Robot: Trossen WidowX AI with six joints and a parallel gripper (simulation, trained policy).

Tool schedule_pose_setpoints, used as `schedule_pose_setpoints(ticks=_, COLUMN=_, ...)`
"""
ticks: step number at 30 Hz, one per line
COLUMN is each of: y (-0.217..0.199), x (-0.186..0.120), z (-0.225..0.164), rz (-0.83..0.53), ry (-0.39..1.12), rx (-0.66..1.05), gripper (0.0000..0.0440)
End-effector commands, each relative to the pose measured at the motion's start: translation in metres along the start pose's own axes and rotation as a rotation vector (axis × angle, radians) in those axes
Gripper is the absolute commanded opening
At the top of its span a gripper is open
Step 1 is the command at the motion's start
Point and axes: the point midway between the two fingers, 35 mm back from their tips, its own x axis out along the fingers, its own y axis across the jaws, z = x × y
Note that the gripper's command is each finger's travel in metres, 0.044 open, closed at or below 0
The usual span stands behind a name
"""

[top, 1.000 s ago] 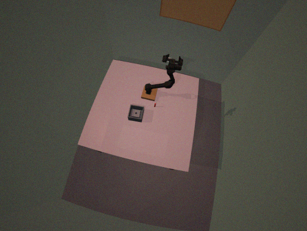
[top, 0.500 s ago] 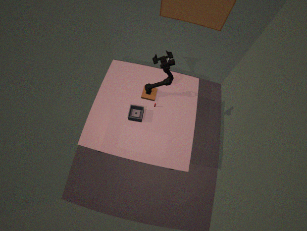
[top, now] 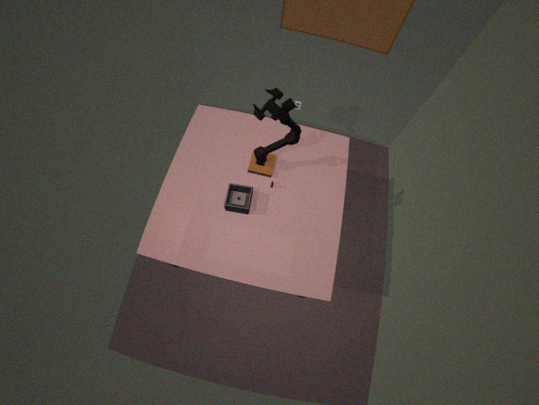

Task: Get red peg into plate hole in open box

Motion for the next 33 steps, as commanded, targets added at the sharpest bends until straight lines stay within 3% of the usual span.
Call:
schedule_pose_setpoints(ticks=1, y=0.027, x=0.006, z=-0.011, rz=0.085, ry=0.027, rx=0.088, gripper=0.0440)
schedule_pose_setpoints(ticks=17, y=0.138, x=0.005, z=-0.028, rz=0.452, ry=0.132, rx=0.480, gripper=0.0440)
schedule_pose_setpoints(ticks=33, y=0.240, x=-0.032, z=-0.009, rz=0.845, ry=0.293, rx=0.815, gripper=0.0440)
